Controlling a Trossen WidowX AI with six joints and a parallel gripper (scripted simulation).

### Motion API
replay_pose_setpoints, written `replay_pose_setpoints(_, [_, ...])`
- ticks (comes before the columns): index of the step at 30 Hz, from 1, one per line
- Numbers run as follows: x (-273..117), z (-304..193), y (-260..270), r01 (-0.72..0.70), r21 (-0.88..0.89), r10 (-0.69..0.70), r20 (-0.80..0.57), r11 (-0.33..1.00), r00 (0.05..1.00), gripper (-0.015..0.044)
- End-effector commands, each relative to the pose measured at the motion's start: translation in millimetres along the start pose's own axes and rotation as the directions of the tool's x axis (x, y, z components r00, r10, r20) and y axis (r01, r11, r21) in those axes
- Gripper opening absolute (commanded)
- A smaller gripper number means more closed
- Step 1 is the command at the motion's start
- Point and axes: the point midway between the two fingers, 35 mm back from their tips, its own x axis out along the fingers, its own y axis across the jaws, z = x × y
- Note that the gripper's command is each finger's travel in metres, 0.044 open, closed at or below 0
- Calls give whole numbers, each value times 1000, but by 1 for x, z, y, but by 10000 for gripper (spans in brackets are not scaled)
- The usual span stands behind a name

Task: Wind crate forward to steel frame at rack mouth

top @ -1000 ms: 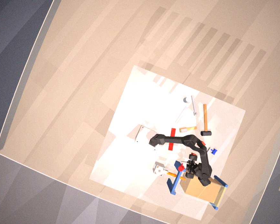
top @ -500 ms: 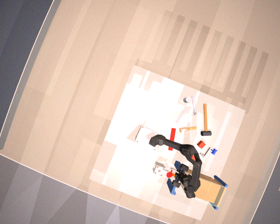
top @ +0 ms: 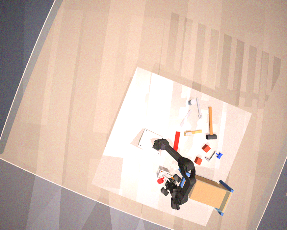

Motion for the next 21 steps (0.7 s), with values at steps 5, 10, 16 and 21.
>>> replay_pose_setpoints(5, [7, -19, -25, -19, 53, 19, -4, 998, 1000, 0])
replay_pose_setpoints(10, [6, -15, -19, 45, 48, -44, -8, 998, 999, 0])
replay_pose_setpoints(16, [7, -15, -19, 143, 47, -143, -13, 989, 990, 0])
replay_pose_setpoints(21, [7, -15, -19, 230, 45, -229, -18, 972, 973, 0])
